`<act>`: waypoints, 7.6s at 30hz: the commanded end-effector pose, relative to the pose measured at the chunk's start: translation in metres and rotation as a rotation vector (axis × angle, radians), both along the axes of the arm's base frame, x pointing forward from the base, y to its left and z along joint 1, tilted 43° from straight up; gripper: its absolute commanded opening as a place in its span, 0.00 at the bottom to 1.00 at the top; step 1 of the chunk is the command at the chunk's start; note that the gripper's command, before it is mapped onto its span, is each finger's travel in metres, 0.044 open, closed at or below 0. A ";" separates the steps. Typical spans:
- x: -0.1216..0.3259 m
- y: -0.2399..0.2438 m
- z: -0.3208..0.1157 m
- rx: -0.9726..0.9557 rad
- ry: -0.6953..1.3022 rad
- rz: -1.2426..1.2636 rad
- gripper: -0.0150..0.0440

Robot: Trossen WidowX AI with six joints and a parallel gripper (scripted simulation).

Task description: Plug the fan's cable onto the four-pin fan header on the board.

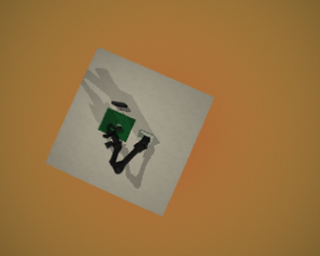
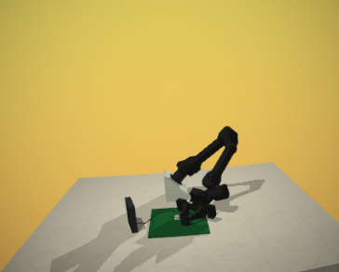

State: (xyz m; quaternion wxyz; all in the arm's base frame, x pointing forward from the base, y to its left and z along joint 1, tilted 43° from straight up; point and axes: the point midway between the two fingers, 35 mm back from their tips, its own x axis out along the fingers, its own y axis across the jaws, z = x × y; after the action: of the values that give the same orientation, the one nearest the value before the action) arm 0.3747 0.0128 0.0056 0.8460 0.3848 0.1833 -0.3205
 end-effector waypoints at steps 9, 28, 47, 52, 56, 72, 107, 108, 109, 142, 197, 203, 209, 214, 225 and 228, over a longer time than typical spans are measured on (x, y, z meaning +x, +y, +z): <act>0.000 0.000 0.000 0.000 0.000 0.000 0.60; -0.030 0.008 0.044 0.002 0.002 -0.001 0.60; -0.071 0.009 0.081 0.002 0.001 0.000 0.60; -0.066 0.008 0.075 -0.005 0.087 0.042 0.60; -0.062 0.007 0.068 -0.004 0.182 0.092 0.60; -0.054 -0.001 0.046 0.084 0.516 0.300 0.60; -0.051 -0.019 0.063 0.640 0.745 0.754 0.60; -0.051 -0.020 0.064 0.659 0.738 0.765 0.60; -0.050 -0.021 0.066 0.677 0.731 0.775 0.60; 0.010 -0.119 0.108 -0.075 0.271 1.852 1.00; 0.026 -0.040 0.019 -0.167 0.220 1.941 1.00; 0.027 -0.033 0.011 -0.166 0.219 1.941 1.00; 0.028 -0.026 0.005 -0.166 0.218 1.941 1.00; 0.028 -0.021 0.000 -0.166 0.218 1.941 1.00; 0.028 -0.023 0.001 -0.171 0.221 1.947 0.64; 0.028 -0.023 0.001 -0.171 0.221 1.947 0.51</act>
State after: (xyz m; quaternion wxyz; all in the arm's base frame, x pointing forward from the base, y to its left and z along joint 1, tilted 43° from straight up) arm 0.4022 -0.0097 0.0065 0.7435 -0.0287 0.4746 0.4702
